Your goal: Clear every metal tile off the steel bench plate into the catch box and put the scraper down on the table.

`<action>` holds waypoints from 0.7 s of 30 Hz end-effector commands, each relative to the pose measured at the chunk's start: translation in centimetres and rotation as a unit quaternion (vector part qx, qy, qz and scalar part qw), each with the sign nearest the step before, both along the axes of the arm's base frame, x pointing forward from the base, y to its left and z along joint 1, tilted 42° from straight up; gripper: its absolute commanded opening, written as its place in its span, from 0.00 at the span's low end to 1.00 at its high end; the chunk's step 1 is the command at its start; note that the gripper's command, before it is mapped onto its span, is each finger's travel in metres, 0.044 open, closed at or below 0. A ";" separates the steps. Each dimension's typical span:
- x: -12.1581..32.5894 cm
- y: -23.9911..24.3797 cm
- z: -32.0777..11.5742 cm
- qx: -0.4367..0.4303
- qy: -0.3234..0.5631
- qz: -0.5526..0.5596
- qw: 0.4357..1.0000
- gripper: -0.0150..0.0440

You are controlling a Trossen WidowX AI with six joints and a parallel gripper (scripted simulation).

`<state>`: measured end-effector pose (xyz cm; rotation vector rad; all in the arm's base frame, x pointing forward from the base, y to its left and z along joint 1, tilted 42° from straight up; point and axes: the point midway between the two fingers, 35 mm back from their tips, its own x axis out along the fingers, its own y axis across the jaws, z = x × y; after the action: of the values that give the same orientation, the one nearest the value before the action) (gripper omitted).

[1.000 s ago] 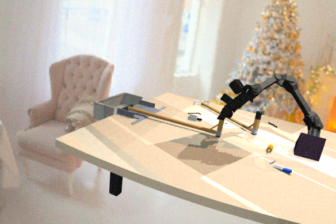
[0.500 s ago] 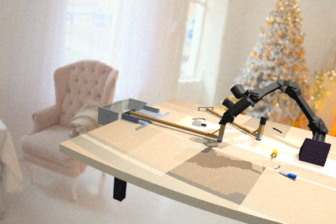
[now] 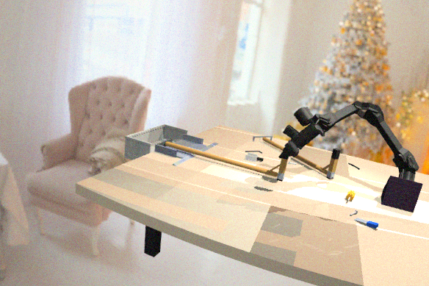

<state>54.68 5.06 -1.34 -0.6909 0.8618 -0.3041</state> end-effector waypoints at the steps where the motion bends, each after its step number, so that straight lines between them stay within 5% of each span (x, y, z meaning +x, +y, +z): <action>1: 0.2 0.0 0.1 0.000 -0.003 0.002 1.000 0.25; 21: -1.6 0.5 0.2 0.001 -0.002 0.002 1.000 0.25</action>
<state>53.31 5.16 -1.50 -0.6899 0.8647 -0.3043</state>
